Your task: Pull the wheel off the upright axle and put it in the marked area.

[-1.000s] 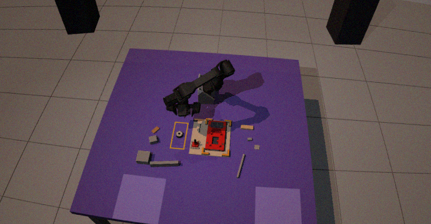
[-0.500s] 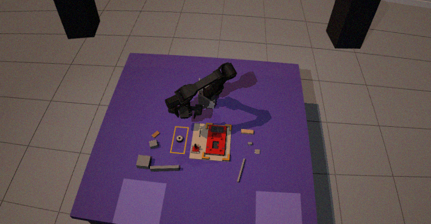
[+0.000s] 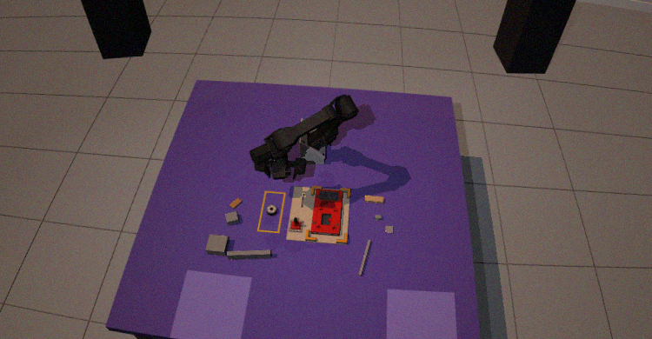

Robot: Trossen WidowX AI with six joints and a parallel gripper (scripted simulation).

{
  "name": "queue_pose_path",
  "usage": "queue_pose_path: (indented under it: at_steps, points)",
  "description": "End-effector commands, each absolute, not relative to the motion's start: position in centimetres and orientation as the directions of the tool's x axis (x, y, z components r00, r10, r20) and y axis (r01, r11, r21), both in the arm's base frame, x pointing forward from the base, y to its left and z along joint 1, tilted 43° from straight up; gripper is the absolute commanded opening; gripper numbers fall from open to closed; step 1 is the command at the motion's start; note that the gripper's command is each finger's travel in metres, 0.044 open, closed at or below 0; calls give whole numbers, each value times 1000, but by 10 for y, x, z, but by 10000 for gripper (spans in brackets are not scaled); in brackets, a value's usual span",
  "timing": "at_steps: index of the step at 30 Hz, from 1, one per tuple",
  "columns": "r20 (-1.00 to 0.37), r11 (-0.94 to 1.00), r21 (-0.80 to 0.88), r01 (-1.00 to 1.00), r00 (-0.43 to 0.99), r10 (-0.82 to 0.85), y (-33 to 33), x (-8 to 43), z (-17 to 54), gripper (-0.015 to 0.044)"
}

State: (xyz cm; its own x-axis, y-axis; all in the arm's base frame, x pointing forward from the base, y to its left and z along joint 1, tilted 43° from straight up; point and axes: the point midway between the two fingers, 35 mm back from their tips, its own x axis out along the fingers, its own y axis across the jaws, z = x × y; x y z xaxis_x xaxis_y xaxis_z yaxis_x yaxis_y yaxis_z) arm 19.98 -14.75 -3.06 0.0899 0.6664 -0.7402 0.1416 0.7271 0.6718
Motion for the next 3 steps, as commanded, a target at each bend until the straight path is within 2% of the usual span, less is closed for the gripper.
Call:
queue_pose_path:
  at_steps: [1,3]
  points:
    - [-740,728,671,139,85,667,-147,199,-30,440]
    - [-740,728,671,139,85,667,-147,199,-30,440]
